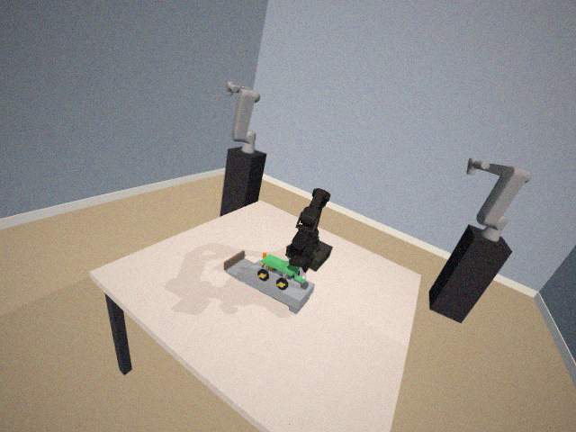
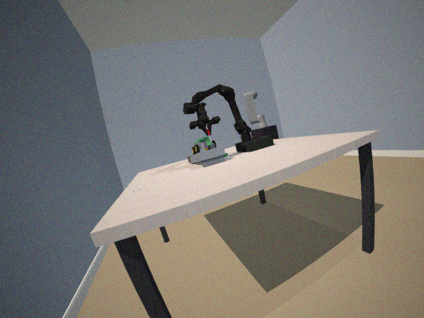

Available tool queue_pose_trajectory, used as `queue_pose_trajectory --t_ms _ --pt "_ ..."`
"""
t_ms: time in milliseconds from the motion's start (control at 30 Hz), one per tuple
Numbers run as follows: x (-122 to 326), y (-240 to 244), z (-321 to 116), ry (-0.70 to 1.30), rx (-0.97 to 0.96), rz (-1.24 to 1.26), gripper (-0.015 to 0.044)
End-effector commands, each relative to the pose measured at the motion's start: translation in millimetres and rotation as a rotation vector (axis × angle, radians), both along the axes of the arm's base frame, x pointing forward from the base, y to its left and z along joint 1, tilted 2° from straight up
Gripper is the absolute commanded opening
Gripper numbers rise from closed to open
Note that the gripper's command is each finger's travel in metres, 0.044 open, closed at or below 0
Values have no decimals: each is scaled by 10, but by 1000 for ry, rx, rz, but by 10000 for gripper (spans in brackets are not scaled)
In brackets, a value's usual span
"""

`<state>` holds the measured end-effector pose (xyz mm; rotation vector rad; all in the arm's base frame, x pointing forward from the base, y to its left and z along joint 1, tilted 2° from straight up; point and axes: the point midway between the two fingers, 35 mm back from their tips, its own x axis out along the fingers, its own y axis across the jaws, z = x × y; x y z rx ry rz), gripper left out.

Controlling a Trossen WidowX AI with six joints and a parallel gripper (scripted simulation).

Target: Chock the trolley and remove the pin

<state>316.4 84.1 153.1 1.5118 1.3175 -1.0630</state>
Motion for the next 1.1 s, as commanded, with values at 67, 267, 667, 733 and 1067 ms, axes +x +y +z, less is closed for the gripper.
queue_pose_trajectory --t_ms 67,267,667,733,1067 --pt "12 17 60 -4 5 3 0" --pt "19 120 74 -4 6 3 0" --pt "39 318 118 -5 8 3 0" --pt "34 322 118 -5 8 3 0" --pt "-265 346 80 -2 8 3 0"
